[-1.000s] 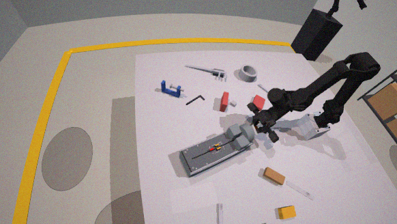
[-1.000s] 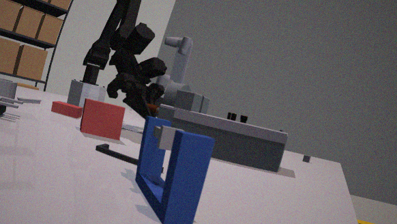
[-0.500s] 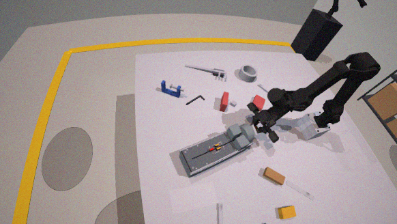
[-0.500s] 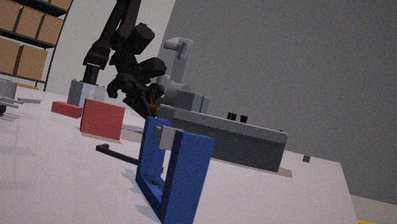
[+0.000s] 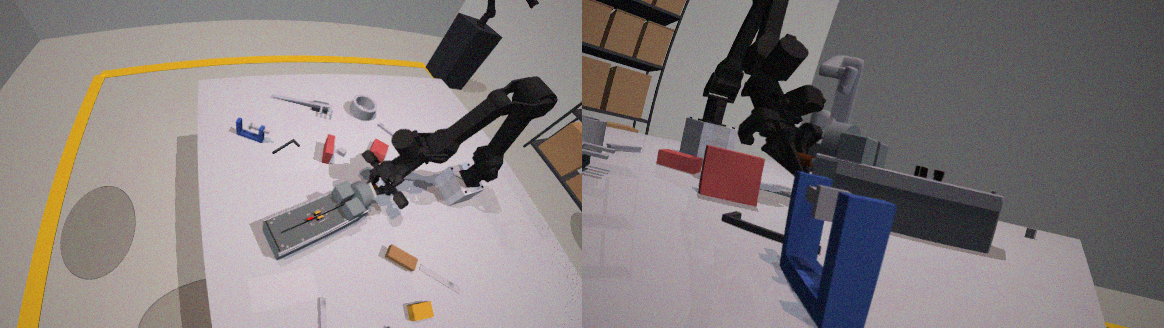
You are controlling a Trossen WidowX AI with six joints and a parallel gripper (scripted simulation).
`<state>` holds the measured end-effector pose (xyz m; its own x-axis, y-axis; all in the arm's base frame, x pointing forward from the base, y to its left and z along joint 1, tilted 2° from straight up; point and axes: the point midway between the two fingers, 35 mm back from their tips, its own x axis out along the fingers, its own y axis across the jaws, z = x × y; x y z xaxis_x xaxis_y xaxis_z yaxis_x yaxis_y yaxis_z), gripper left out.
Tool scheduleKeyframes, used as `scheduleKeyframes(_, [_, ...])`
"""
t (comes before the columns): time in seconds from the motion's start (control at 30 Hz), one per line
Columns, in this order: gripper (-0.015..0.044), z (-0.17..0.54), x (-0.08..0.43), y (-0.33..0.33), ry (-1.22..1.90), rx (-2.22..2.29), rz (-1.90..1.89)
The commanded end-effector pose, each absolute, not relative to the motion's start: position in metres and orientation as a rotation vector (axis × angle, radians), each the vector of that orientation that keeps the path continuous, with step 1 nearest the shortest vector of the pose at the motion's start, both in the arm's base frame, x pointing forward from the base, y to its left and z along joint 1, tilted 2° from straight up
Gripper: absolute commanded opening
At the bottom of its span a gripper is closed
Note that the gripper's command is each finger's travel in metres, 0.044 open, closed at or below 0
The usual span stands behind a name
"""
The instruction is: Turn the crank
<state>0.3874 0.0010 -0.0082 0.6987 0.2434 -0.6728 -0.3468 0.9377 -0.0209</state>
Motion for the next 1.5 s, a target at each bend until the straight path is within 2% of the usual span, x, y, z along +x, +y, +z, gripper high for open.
scheduleKeyframes(0.0, [0.0000, -0.008, 0.388, 0.000, 0.724, -0.156, 0.327])
scheduleKeyframes(0.53, [0.0000, -0.008, 0.387, 0.001, 0.727, -0.150, 0.330])
scheduleKeyframes(1.1, [0.0440, -0.008, 0.387, 0.001, 0.727, -0.150, 0.330])
scheduleKeyframes(1.47, [0.0440, 0.026, 0.387, 0.001, 0.726, -0.150, 0.330])
